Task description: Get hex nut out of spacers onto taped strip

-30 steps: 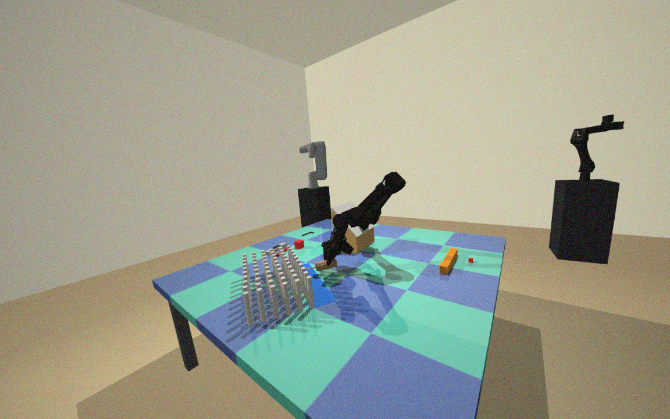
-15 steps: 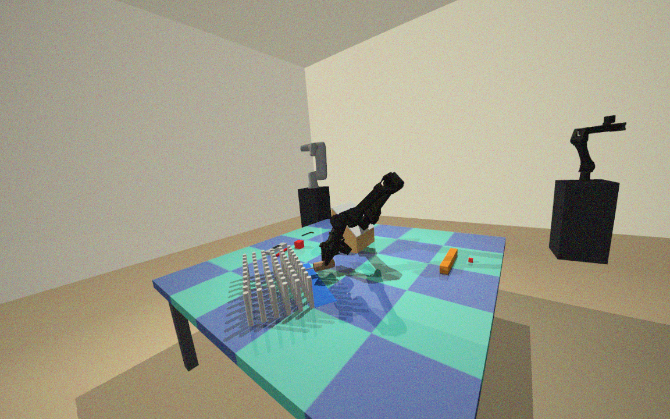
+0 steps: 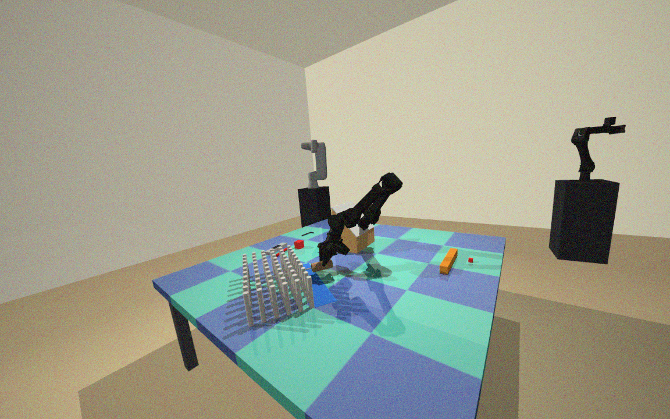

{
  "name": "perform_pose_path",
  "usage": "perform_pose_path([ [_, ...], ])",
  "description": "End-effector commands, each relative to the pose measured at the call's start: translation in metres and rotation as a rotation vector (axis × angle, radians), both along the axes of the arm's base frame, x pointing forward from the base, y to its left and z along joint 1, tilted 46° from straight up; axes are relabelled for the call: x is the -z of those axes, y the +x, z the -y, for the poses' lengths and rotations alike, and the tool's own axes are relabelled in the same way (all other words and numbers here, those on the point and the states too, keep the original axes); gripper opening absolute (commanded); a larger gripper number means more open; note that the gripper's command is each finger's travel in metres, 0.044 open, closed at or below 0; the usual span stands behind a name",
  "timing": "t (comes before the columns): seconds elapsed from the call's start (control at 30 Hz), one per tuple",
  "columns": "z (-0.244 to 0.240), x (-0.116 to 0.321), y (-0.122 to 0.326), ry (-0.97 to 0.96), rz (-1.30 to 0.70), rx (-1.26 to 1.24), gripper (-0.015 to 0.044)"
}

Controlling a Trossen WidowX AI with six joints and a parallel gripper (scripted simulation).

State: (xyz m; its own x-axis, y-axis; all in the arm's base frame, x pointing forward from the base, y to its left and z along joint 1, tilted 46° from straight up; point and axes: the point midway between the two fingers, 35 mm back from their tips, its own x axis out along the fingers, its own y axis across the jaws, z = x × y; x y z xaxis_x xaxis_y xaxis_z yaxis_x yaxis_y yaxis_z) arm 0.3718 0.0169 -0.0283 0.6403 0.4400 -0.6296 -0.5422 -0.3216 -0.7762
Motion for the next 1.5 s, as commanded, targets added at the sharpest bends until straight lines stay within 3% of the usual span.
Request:
perform_pose_path([
  [0.0,0.002,0.001,0.004,-0.003,0.004,-0.001,0.0],
  [1.47,-0.005,0.019,0.011,-0.003,0.001,0.002,0.0],
])
